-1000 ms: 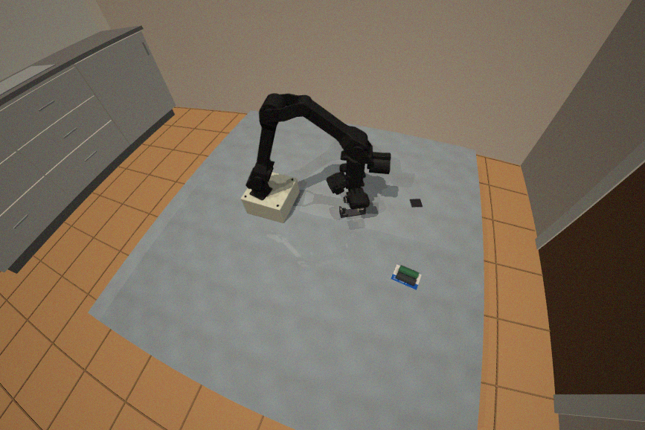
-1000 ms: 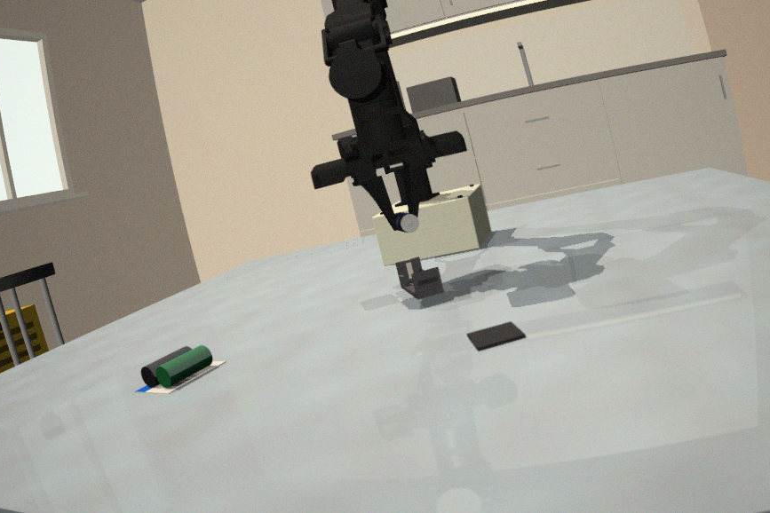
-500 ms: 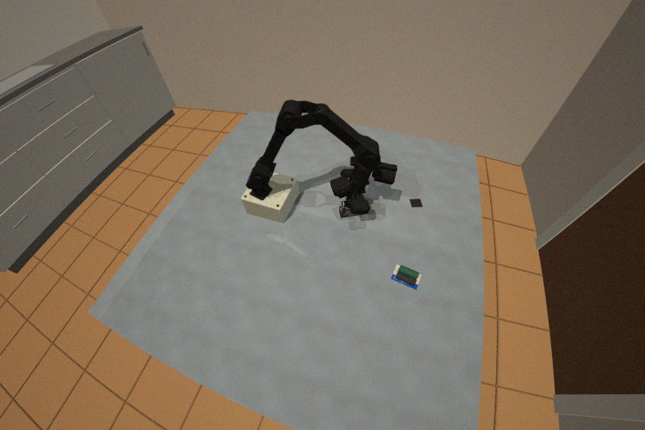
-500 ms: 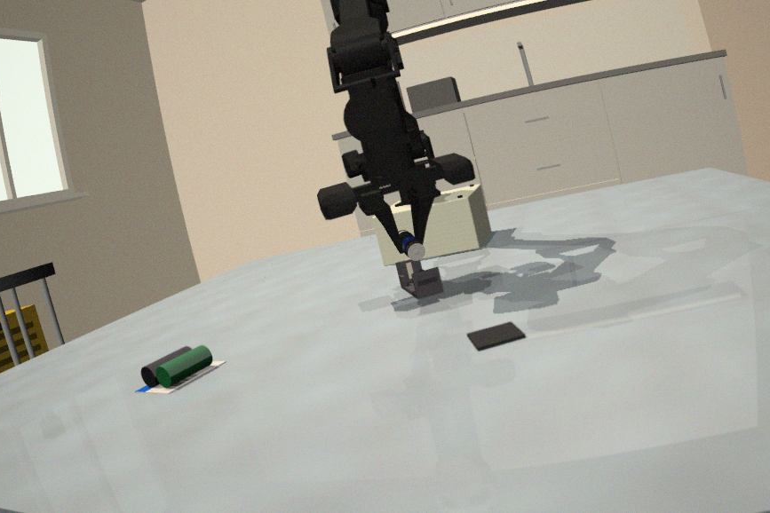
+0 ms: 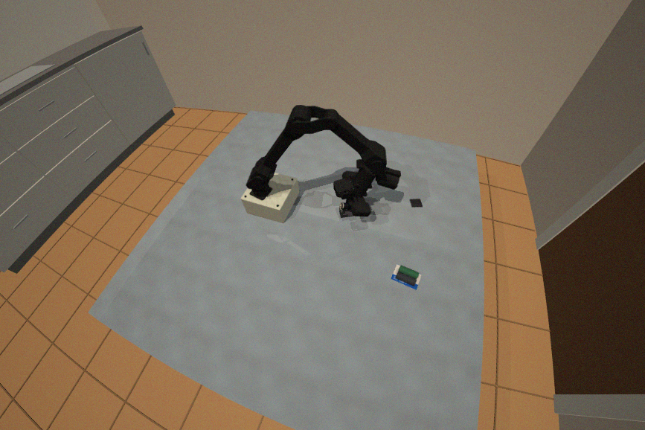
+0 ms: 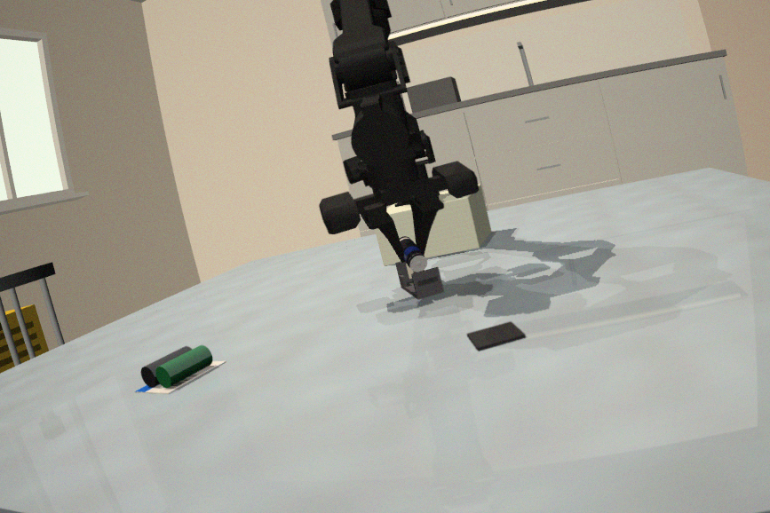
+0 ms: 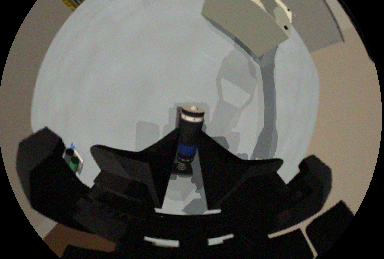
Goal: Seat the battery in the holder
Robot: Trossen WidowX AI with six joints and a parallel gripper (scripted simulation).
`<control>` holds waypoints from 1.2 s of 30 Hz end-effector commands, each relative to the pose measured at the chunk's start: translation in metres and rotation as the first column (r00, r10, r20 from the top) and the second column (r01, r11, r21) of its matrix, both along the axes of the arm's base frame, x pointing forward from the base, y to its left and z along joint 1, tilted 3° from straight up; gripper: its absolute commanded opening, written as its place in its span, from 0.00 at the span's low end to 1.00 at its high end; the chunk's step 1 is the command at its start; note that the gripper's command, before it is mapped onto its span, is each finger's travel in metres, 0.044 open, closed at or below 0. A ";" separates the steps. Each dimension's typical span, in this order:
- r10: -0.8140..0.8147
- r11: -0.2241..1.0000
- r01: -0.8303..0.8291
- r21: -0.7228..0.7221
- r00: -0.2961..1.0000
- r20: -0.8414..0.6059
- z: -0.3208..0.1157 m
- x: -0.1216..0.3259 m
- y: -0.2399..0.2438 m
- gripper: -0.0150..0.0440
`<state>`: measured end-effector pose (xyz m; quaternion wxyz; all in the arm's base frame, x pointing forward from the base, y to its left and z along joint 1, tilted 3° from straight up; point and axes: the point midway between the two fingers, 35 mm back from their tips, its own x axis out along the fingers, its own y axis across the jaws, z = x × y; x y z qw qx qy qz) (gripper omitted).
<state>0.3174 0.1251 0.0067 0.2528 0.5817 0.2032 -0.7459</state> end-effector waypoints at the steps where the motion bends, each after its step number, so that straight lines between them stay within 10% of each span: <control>1: -0.005 1.000 0.005 -0.017 1.000 -0.011 0.000 0.003 0.001 0.38; 36: -0.024 0.992 0.002 -0.126 0.986 -0.167 -0.012 0.009 0.005 0.38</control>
